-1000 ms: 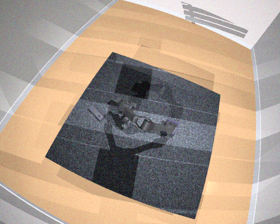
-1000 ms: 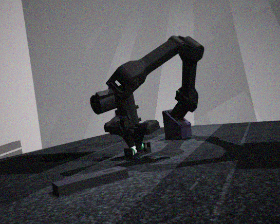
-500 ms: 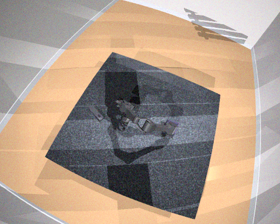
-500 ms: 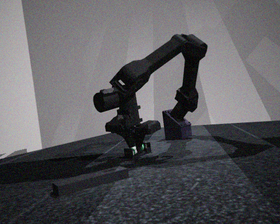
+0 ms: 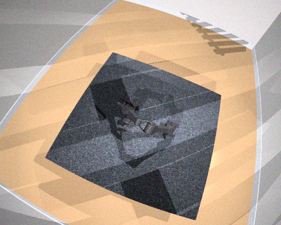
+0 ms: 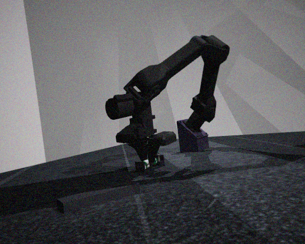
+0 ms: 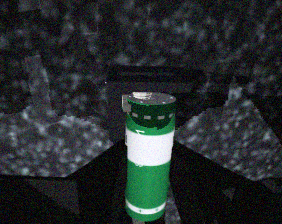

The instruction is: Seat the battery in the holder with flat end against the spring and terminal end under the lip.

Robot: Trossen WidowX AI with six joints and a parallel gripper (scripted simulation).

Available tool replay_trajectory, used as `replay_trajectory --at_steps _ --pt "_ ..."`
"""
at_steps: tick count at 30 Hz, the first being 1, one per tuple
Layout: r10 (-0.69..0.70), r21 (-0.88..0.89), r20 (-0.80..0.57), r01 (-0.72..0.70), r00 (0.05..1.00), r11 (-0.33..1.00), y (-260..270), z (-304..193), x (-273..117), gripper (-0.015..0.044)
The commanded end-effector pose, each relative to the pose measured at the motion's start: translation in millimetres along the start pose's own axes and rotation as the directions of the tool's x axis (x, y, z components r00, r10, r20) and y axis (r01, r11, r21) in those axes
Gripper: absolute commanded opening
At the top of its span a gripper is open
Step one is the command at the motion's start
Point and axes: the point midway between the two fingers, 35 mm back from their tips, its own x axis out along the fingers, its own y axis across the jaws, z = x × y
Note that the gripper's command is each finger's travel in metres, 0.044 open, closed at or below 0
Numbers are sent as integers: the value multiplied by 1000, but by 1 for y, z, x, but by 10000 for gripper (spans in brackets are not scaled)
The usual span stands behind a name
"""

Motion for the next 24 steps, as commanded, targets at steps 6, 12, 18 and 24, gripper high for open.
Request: replay_trajectory --at_steps 6,12,18,24 --pt "3 -2 40 -3 999 1000 2 -2 1 75" --pt "1 -1 62 -1 998 1000 3 -3 2 75" --pt "-1 0 81 2 997 1000 3 -4 2 75" --pt "-2 0 84 2 996 1000 3 -7 2 75"
